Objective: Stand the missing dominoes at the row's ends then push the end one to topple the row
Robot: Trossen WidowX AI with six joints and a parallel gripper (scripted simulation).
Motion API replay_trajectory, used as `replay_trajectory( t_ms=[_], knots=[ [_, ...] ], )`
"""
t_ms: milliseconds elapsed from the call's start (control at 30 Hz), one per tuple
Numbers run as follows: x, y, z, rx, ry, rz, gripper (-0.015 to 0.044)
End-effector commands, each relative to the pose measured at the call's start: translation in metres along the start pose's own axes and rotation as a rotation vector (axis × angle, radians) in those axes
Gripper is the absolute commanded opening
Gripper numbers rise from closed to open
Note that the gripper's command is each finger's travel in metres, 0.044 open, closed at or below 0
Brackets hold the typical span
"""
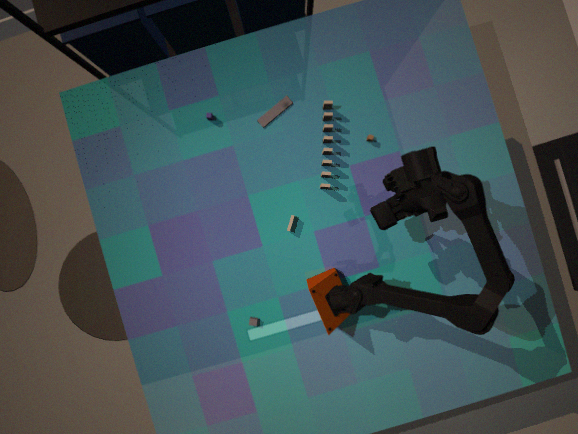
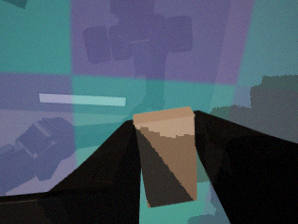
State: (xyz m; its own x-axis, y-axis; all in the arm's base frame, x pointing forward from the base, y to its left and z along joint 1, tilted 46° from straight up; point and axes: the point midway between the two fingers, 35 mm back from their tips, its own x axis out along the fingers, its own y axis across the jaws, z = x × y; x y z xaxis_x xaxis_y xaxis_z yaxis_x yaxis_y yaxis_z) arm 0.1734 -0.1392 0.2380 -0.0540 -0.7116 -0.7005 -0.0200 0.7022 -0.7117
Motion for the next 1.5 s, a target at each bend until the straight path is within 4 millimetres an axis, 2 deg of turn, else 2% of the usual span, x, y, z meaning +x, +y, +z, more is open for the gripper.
replay_trajectory(
  t_ms=[0, 167, 733, 1100, 1467],
  knots=[
    [-0.001, -0.007, 0.000, 0.044, -0.002, -0.007, 0.0107],
    [0.001, -0.005, -0.001, 0.040, 0.000, 0.008, 0.0107],
    [0.034, 0.032, -0.012, -0.021, -0.048, 0.368, 0.0107],
    [0.045, 0.050, -0.013, -0.035, -0.175, 0.554, 0.0107],
    [0.051, 0.060, -0.009, -0.032, -0.363, 0.677, 0.0107]
  ],
)
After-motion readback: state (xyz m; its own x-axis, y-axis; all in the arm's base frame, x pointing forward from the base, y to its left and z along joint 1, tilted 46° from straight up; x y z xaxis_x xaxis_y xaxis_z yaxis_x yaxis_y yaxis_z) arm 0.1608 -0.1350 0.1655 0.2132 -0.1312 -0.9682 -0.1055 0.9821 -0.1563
